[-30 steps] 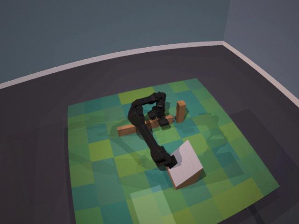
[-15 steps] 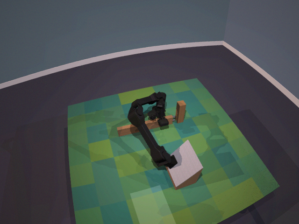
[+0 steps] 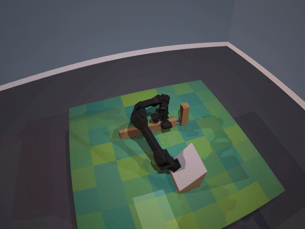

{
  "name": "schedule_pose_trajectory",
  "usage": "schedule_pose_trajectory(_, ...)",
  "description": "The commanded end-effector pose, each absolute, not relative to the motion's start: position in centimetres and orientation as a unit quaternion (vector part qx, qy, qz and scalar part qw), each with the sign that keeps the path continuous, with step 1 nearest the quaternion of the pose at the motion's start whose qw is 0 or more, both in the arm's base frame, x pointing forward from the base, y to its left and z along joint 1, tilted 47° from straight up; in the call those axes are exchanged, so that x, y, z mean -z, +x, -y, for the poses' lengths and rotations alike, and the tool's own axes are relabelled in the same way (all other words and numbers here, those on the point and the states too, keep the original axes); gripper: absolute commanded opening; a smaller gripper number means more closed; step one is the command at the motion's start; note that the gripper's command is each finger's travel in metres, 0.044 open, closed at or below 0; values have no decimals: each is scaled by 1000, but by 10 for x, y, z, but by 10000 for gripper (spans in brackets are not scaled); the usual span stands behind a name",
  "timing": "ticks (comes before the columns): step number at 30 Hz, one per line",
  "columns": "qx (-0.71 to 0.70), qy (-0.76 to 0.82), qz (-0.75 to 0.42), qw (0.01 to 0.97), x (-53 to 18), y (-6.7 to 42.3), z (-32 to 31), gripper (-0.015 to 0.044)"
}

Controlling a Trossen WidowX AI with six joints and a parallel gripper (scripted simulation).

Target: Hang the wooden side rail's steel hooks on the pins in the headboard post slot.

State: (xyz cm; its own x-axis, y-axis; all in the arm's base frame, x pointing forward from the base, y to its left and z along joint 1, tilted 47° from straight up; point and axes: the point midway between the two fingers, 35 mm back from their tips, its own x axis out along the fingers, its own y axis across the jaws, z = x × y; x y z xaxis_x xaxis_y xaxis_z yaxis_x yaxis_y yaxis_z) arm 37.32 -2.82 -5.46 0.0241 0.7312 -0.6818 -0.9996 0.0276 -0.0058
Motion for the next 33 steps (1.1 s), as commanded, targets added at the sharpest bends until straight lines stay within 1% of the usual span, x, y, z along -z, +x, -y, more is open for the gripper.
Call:
schedule_pose_trajectory(1, -644, -259, -259, 672, 51, 375, 33, 0)
schedule_pose_trajectory(33, -644, -259, -259, 671, 48, 375, 36, 0)
